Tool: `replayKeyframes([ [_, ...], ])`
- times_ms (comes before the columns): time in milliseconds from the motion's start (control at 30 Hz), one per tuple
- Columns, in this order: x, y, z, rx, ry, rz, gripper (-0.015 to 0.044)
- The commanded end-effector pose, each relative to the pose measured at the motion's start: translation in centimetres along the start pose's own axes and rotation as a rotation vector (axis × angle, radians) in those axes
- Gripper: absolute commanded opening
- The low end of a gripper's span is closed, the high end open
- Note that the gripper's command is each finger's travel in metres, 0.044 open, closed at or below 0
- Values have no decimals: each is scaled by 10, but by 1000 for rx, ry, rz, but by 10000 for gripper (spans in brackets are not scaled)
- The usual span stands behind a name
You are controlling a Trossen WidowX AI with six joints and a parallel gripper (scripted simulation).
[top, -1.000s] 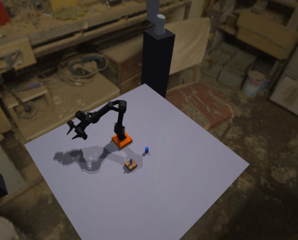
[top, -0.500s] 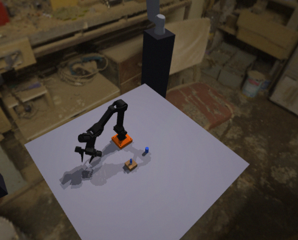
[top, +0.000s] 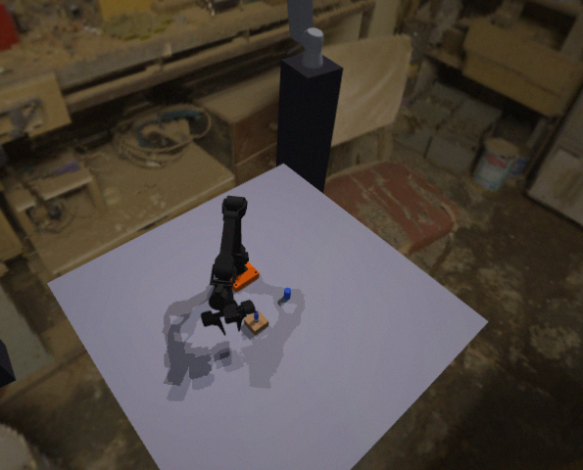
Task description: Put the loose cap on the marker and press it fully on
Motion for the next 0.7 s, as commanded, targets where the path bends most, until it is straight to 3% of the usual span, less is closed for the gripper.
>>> replayKeyframes([
  [0, 5, 2, 42, 54, -30, 68, 240],
  [300, -13, -13, 155, 135, -145, 268, 240],
  [667, -80, -67, 254, 100, -407, 489, 240],
])
Point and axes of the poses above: the point midway between the two fingers, 35 mm back from their tips, its own y axis out along the fingers, its own z axis across the jaws, x = y × z, the point moved 8 cm from there along -y, back along the fingers, and after that the axes turned 8 degrees about y, right-handed, at the moved point
